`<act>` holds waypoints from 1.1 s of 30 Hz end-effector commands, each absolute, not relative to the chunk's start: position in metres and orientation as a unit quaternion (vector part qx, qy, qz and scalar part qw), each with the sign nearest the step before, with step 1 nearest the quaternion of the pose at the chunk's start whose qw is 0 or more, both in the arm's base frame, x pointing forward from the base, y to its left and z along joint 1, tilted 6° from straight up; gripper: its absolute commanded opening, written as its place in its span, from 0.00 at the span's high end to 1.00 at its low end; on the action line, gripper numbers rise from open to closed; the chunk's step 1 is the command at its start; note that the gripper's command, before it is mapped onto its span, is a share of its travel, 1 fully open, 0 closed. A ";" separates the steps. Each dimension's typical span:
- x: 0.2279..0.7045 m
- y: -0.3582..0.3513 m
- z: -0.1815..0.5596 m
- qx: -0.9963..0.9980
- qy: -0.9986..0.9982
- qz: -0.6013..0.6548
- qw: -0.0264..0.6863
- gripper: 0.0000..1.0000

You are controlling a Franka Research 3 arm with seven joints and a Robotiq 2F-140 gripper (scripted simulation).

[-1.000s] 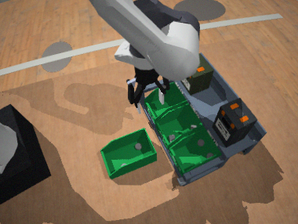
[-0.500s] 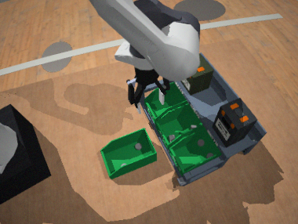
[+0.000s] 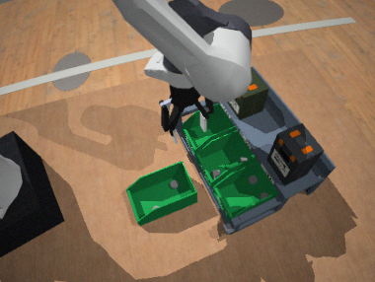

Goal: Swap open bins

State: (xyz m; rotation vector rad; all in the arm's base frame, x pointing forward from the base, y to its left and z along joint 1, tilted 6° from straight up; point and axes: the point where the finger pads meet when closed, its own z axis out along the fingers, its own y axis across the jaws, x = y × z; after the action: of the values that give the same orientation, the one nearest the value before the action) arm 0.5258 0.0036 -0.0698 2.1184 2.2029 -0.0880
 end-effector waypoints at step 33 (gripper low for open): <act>0.526 0.002 -0.081 0.695 0.717 -0.029 0.041 0.43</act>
State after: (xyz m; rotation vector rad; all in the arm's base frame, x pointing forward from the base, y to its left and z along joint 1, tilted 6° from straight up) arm 0.5237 0.0025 -0.0789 2.1285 2.2018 -0.0931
